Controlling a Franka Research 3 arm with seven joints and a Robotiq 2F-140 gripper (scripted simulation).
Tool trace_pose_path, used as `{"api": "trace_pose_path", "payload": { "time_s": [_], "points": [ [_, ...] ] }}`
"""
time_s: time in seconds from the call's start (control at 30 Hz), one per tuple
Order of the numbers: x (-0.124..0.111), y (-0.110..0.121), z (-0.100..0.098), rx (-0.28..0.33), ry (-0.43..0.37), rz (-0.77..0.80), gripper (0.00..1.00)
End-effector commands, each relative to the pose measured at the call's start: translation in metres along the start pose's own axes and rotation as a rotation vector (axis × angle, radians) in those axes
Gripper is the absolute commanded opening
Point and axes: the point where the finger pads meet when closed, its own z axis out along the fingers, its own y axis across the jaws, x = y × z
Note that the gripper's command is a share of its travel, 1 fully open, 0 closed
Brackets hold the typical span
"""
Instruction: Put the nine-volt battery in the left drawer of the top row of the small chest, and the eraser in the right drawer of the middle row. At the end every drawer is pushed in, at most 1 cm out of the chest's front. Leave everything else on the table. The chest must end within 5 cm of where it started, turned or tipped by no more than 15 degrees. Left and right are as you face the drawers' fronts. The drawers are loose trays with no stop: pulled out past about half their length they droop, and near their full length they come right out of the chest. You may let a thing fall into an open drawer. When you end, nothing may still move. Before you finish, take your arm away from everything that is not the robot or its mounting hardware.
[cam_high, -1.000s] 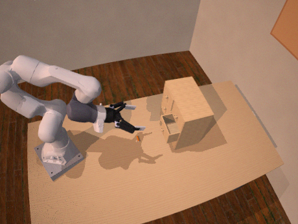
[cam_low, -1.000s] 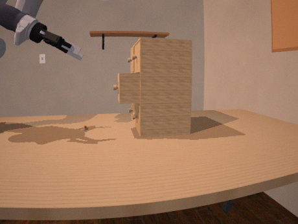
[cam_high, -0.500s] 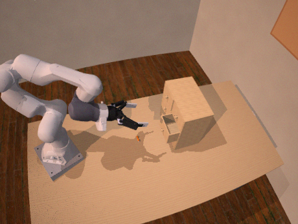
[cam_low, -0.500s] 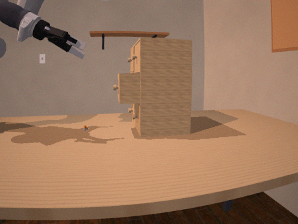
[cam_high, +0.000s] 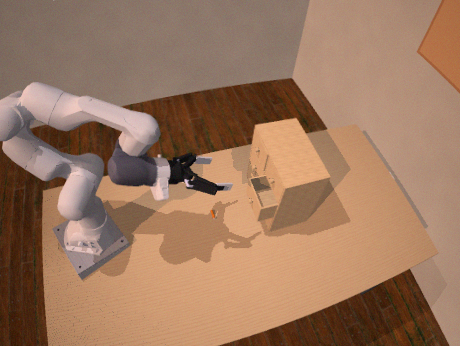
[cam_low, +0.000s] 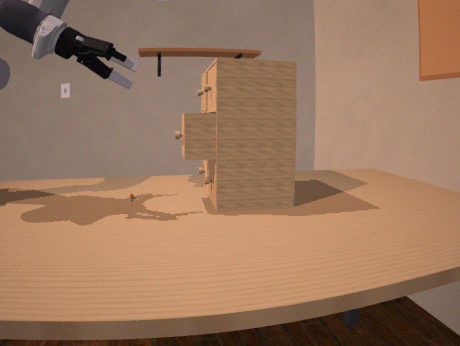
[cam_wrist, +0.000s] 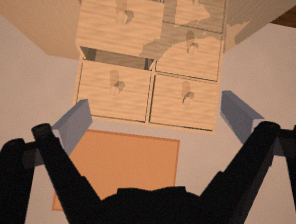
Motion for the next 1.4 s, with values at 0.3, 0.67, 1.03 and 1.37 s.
{"api": "trace_pose_path", "payload": {
  "time_s": [0.3, 0.67, 1.03, 1.37],
  "points": [
    [-0.009, 0.006, 0.003, -0.027, -0.012, -0.076, 1.00],
    [-0.026, 0.013, 0.009, -0.073, -0.032, -0.196, 1.00],
    [-0.026, 0.013, 0.009, -0.073, -0.032, -0.196, 1.00],
    [-0.045, 0.023, 0.014, -0.127, -0.054, -0.337, 1.00]
  ]
}}
